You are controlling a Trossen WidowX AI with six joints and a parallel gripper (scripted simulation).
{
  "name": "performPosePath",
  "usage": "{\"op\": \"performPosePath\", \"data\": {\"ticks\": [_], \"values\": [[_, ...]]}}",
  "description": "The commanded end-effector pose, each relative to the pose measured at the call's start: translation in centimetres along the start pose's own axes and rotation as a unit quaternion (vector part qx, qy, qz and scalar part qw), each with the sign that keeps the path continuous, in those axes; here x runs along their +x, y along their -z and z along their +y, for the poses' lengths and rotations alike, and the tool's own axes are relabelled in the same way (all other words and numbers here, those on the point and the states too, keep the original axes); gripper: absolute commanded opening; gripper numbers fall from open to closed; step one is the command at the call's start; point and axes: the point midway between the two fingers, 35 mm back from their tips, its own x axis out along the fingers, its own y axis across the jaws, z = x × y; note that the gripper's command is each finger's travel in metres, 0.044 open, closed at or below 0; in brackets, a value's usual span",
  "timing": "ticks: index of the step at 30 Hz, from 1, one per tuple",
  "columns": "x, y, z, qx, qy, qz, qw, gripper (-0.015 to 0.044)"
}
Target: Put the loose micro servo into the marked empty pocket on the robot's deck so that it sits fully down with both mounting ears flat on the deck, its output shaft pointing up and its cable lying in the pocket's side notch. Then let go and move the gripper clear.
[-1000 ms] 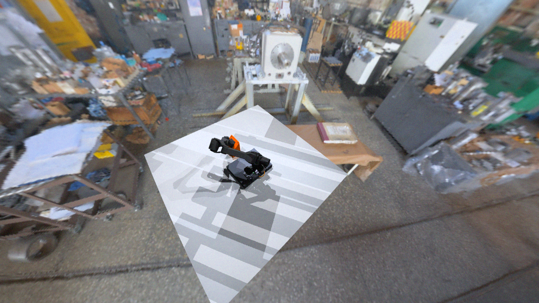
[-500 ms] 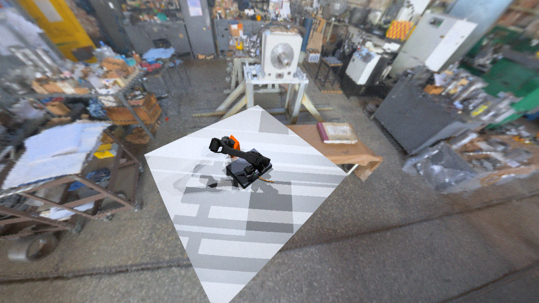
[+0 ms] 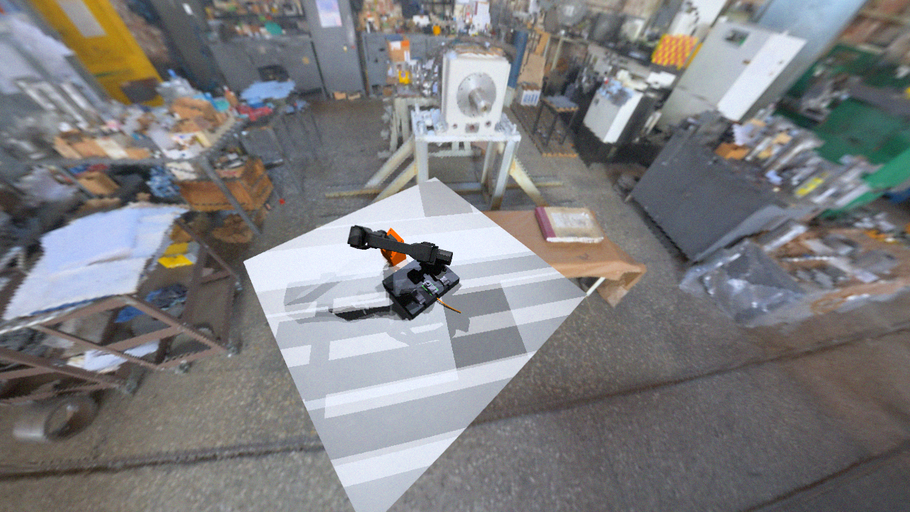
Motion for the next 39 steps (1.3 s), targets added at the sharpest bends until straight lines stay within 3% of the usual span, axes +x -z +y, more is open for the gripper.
{"op": "performPosePath", "data": {"ticks": [1, 3, 12, 19, 39], "values": [[-3.1, 5.1, 0.1, -0.004, -0.002, 0.002, 1.000, 0.0398], [-4.1, 7.4, -0.1, -0.003, 0.000, 0.003, 1.000, 0.0440], [-4.5, 7.6, -0.2, -0.003, 0.000, 0.003, 1.000, 0.0440], [-8.9, 7.5, -0.3, -0.003, -0.001, -0.001, 1.000, 0.0440], [-9.1, 7.5, -0.3, -0.003, -0.001, -0.001, 1.000, 0.0440]]}}
